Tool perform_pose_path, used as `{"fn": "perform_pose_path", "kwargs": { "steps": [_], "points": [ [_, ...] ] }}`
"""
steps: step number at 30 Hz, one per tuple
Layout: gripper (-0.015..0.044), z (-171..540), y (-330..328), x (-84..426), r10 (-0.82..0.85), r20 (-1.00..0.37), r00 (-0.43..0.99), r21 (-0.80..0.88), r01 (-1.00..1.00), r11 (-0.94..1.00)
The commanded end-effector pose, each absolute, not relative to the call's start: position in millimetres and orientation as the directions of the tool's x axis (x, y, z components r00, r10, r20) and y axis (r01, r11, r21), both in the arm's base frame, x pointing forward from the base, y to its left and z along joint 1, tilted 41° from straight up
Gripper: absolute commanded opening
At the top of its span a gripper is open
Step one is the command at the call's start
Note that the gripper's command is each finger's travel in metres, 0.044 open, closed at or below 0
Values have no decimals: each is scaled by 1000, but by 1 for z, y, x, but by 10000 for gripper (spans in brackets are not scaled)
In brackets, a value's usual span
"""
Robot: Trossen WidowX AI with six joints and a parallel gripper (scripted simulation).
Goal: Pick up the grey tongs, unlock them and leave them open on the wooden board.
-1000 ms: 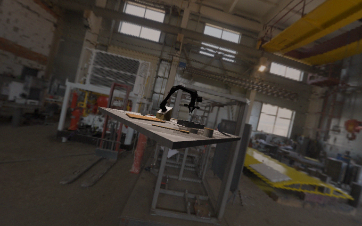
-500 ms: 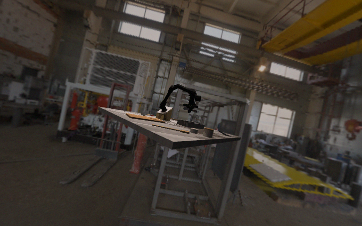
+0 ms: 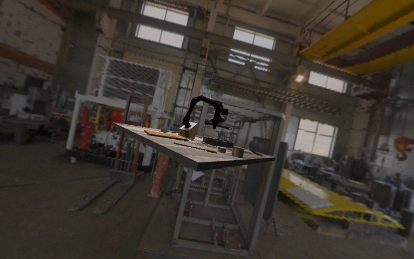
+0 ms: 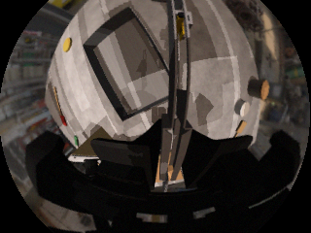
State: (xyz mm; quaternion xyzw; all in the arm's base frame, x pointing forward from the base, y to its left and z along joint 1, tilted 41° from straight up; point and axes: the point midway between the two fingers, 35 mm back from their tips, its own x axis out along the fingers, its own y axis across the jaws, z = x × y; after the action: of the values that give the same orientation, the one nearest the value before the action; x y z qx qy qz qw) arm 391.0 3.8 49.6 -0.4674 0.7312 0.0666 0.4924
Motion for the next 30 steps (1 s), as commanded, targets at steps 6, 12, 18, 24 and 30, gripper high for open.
{"fn": "perform_pose_path", "kwargs": {
  "steps": [6, 12, 18, 24, 30],
  "points": [
    [-150, 64, -12, 387, -620, -781, -75, -522, -468, 713],
    [-150, 72, -22, 385, -620, -781, -75, -588, -248, 770],
    [-150, 81, -32, 382, -621, -780, -74, -621, -17, 783],
    [-150, 89, -42, 378, -622, -780, -74, -621, 216, 753],
    [-150, 97, -51, 375, -622, -780, -74, -586, 436, 683]
  ]
}}
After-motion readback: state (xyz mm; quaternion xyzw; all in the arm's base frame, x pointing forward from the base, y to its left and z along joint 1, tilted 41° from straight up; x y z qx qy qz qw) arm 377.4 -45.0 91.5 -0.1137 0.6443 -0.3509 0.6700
